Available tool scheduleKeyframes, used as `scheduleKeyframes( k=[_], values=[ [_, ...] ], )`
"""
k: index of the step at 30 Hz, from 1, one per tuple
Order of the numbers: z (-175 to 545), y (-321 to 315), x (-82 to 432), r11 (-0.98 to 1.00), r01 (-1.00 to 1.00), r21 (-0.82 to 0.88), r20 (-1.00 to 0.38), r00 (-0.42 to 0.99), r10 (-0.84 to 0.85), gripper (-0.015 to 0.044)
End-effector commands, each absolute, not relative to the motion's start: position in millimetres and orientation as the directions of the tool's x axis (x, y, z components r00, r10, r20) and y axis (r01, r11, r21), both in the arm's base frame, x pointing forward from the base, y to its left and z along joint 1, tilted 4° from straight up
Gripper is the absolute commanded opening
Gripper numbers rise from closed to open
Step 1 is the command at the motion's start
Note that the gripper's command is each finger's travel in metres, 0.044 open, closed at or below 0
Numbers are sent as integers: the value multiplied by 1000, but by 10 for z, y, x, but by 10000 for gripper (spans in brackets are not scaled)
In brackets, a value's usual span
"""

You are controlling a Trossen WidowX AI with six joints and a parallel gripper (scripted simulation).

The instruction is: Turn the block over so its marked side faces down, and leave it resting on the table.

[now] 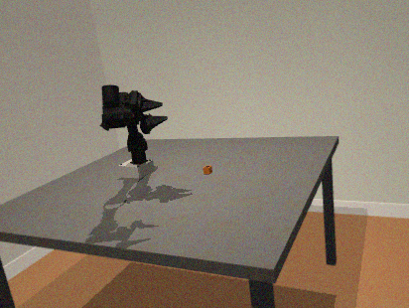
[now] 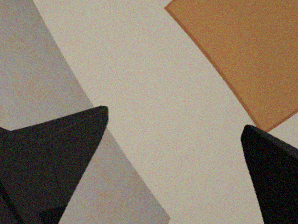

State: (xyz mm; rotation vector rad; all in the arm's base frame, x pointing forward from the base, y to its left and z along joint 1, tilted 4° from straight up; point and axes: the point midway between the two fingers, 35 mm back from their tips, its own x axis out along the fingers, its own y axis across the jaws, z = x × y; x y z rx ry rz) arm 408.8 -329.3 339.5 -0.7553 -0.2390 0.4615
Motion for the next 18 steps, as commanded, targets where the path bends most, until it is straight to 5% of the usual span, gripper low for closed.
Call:
scheduleKeyframes(
  k=[1, 9, 18],
  values=[
    [3391, -3293, 4099, 646, -316, -694, 47, 876, 479, 426],
    [3134, -2646, 4896, 889, -376, -260, 14, 919, 393, 440],
    [2422, -1446, 5374, 932, -318, 173, -300, 884, 358, 440]
  ],
)
